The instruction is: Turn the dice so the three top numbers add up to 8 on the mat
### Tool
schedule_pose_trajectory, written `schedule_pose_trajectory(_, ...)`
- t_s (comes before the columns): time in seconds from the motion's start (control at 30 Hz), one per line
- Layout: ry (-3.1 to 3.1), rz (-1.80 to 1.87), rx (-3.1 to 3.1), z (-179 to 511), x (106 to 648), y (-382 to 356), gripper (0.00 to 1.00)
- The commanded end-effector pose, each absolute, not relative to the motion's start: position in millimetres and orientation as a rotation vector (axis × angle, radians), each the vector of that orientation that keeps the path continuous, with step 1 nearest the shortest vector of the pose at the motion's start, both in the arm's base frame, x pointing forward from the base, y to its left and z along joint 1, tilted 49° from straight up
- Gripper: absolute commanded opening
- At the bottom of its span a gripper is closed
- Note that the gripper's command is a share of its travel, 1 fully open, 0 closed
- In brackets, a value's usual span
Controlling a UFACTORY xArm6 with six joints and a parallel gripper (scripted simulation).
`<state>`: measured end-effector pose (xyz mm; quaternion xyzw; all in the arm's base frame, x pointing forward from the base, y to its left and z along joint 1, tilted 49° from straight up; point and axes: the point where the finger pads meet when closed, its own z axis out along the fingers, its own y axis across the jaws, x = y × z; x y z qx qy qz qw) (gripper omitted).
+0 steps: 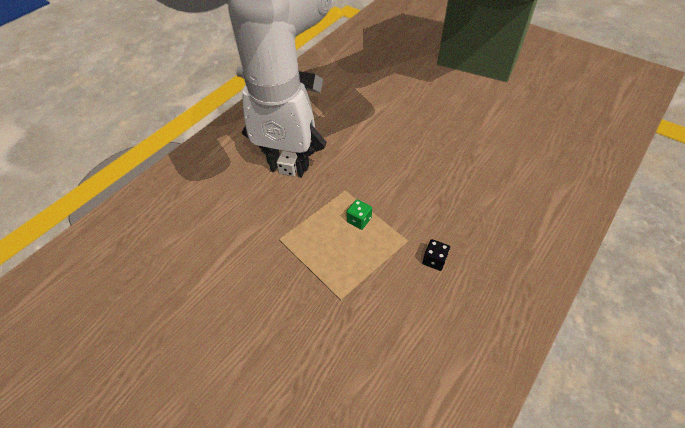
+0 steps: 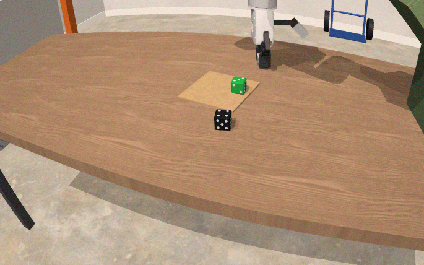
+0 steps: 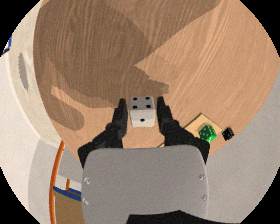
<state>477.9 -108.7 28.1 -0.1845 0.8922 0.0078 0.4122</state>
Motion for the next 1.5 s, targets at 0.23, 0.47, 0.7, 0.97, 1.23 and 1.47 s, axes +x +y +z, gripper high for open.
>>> schedule_pose_trajectory(0.23, 2.244, 0.019, -0.463, 28.6, 477.9, -109.1, 0.47)
schedule_pose_trajectory(0.47, 2.244, 0.019, -0.463, 28.6, 477.9, -109.1, 0.27)
schedule_pose_trajectory(0.7, 2.244, 0.019, -0.463, 28.6, 477.9, -109.1, 0.27)
schedule_pose_trajectory(0.97, 2.244, 0.019, -0.463, 28.6, 477.9, -109.1, 0.27)
schedule_pose_trajectory(1.23, 2.244, 0.019, -0.463, 28.6, 477.9, -109.1, 0.27)
schedule_pose_trajectory(1.47, 2.244, 0.019, -0.463, 28.6, 477.8, -109.1, 0.27)
